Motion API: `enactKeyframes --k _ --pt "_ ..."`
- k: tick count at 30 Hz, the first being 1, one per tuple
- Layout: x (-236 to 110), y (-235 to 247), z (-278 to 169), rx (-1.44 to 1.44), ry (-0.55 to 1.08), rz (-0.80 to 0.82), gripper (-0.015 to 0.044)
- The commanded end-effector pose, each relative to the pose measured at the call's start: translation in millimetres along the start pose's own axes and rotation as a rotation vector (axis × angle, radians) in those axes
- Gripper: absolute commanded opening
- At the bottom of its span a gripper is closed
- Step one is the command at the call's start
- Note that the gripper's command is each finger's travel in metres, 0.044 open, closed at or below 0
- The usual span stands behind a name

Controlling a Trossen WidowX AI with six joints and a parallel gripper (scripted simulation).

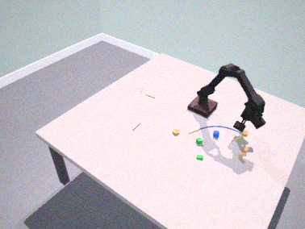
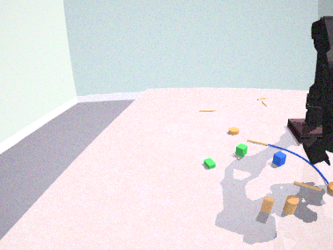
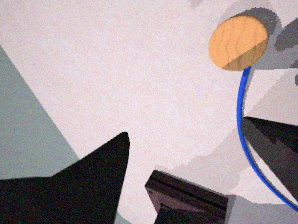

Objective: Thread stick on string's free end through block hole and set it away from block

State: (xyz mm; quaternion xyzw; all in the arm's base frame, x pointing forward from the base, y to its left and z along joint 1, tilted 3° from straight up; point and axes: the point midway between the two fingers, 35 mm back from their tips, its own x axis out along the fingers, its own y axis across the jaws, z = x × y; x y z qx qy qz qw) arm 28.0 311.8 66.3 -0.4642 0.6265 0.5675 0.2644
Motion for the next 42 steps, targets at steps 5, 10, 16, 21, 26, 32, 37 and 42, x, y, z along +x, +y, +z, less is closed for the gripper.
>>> enactKeyframes --k 5,10,16,21,26,32,37,42 --pt "-23 14 -6 0.000 0.000 0.000 0.0440" --pt "-24 4 -10 -0.053 -0.021 -0.029 0.0440" --pt "-36 -75 -57 -0.474 -0.096 -0.342 0.0440" --pt "-40 -118 -97 -0.688 -0.026 -0.557 0.0440" --pt "-41 -126 -106 -0.728 0.001 -0.600 0.0440" --pt "-41 -126 -106 -0.728 0.001 -0.600 0.0440" --pt "-41 -126 -106 -0.728 0.001 -0.600 0.0440" --pt "-41 -125 -106 -0.725 -0.002 -0.595 0.0414"
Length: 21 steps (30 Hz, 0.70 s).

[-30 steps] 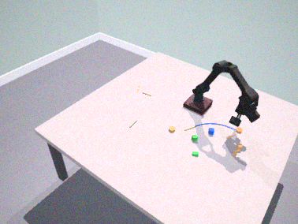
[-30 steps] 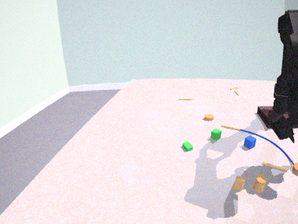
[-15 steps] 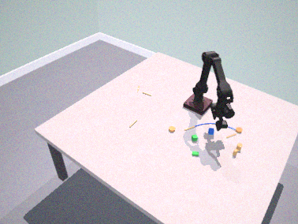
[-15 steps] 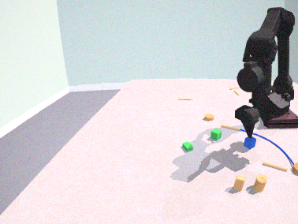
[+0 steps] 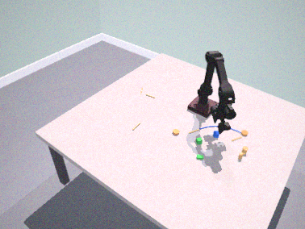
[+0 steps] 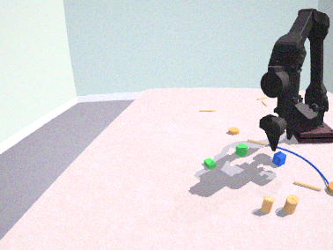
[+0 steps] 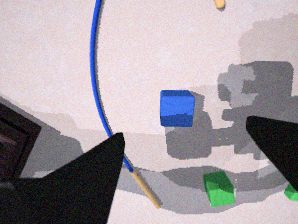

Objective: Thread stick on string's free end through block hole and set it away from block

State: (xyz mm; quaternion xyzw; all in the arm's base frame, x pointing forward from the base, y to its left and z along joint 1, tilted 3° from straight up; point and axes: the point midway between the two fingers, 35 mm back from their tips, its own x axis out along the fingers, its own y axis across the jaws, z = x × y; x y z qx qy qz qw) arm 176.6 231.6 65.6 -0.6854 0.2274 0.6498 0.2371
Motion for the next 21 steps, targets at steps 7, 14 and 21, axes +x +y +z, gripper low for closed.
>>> enactKeyframes --k 7,14,21 --pt "0.0 0.0 0.0 0.000 0.000 0.000 0.0235" --pt "0.0 0.0 0.0 0.000 0.000 0.000 0.0235" --pt "0.0 0.0 0.0 0.000 0.000 0.000 0.0104"
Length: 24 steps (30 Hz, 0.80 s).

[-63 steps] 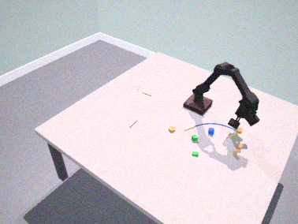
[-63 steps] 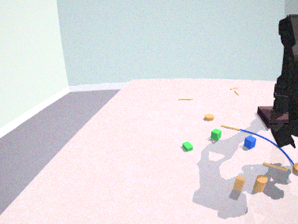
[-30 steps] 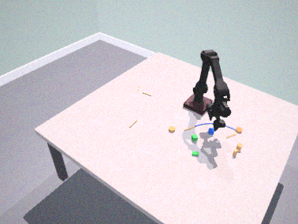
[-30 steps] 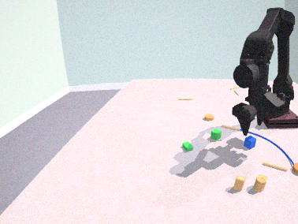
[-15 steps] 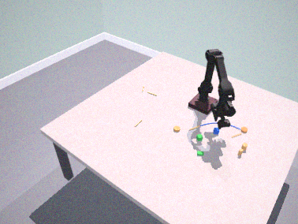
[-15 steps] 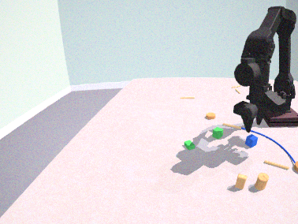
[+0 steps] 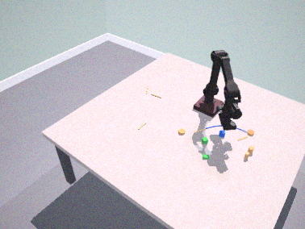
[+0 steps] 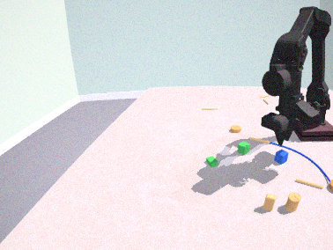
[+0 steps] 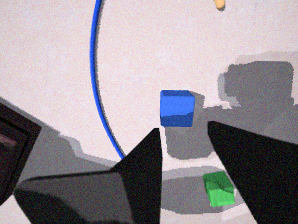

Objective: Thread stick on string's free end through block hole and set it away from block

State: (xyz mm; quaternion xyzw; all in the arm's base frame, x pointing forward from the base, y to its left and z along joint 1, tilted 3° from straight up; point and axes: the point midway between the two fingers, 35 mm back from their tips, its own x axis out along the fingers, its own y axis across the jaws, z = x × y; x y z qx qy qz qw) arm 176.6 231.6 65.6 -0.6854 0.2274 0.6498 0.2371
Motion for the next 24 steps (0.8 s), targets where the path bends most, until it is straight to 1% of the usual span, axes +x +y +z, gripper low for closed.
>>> enactKeyframes --k 1,4,22,24 --pt "0.0 0.0 0.0 0.000 0.000 0.000 0.0078" --pt "0.0 0.0 0.0 0.000 0.000 0.000 0.0000" --pt "0.0 0.0 0.0 0.000 0.000 0.000 0.0000" --pt "0.0 0.0 0.0 0.000 0.000 0.000 0.0053"
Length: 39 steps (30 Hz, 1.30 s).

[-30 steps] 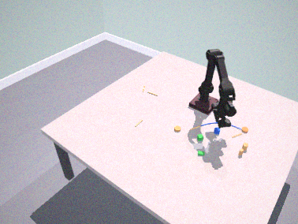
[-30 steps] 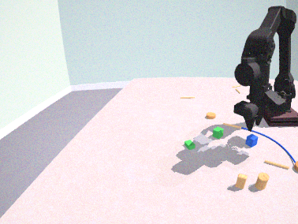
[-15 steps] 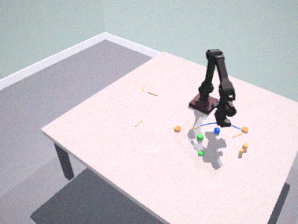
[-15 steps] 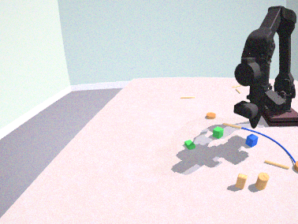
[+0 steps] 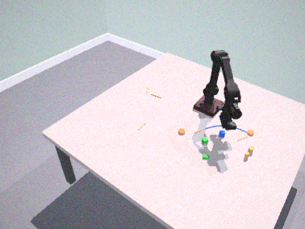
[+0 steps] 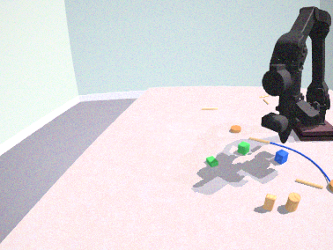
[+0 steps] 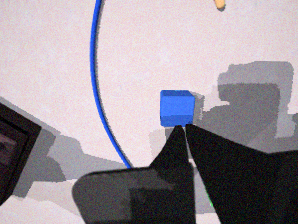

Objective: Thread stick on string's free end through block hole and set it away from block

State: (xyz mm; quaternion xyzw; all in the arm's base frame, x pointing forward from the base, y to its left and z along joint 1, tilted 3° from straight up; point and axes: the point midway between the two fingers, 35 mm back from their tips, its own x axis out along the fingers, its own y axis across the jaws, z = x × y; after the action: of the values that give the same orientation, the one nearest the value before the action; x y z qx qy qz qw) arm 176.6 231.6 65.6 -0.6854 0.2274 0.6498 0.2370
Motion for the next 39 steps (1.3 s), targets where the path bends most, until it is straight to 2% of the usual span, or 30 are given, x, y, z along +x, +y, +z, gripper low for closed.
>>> enactKeyframes --k 1,7,9,18,31,33,39 --pt "0 0 0 0.000 0.000 0.000 0.0079" --pt "0 0 0 0.000 0.000 0.000 0.0235" --pt "0 0 0 0.000 0.000 0.000 0.0235" --pt "0 0 0 0.000 0.000 0.000 0.0000" --pt "0 0 0 0.000 0.000 0.000 0.0000" --pt "0 1 -3 0.072 0.000 0.000 0.0053" --pt "-1 12 -27 0.721 0.003 -0.001 0.0210"
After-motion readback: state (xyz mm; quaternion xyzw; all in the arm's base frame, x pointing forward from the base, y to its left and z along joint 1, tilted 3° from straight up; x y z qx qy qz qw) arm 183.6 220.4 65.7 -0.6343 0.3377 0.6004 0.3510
